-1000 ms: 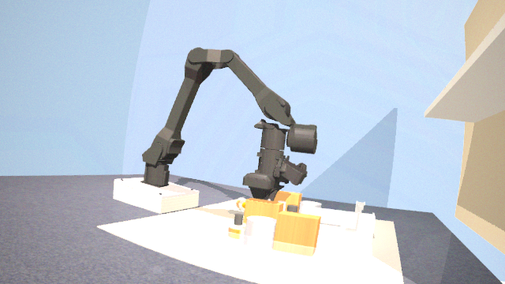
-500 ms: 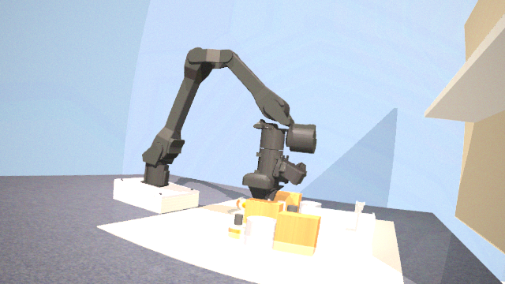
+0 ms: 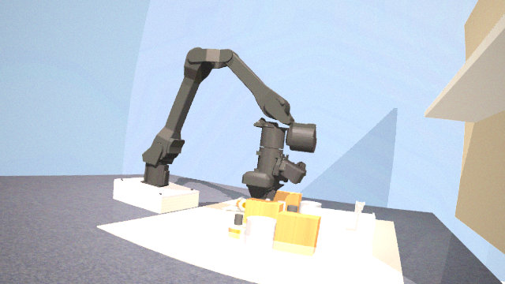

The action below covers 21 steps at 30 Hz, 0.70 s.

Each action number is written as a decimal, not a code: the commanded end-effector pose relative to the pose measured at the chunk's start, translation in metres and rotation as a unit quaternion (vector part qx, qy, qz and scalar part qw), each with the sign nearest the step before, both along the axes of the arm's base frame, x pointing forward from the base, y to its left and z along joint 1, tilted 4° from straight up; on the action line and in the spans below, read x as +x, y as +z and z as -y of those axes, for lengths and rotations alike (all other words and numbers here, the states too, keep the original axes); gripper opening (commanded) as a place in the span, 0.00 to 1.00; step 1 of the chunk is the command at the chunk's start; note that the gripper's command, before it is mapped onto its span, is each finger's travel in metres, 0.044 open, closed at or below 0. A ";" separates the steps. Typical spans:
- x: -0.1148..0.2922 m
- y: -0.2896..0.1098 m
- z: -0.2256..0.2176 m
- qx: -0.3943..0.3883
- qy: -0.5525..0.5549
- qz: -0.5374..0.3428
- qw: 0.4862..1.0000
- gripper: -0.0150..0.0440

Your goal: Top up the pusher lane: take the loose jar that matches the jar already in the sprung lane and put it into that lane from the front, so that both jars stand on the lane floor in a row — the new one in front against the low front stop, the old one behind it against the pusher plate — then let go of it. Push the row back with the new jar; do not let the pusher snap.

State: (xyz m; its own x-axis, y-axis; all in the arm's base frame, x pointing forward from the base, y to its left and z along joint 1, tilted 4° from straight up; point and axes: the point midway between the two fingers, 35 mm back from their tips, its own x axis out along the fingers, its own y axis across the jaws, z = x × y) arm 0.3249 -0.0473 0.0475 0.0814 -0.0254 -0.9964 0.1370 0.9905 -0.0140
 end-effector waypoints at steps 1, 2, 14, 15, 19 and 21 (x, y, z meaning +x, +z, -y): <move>0.001 0.013 0.000 -0.002 -0.002 0.006 1.000 0.74; 0.001 0.016 0.000 -0.002 -0.002 0.006 1.000 0.74; -0.018 0.017 -0.003 -0.002 -0.002 0.005 1.000 0.74; -0.021 0.016 -0.003 -0.002 -0.002 0.005 1.000 0.74; -0.035 0.016 -0.005 -0.002 -0.002 0.004 1.000 0.74; -0.043 0.015 -0.006 -0.002 -0.002 0.004 1.000 0.74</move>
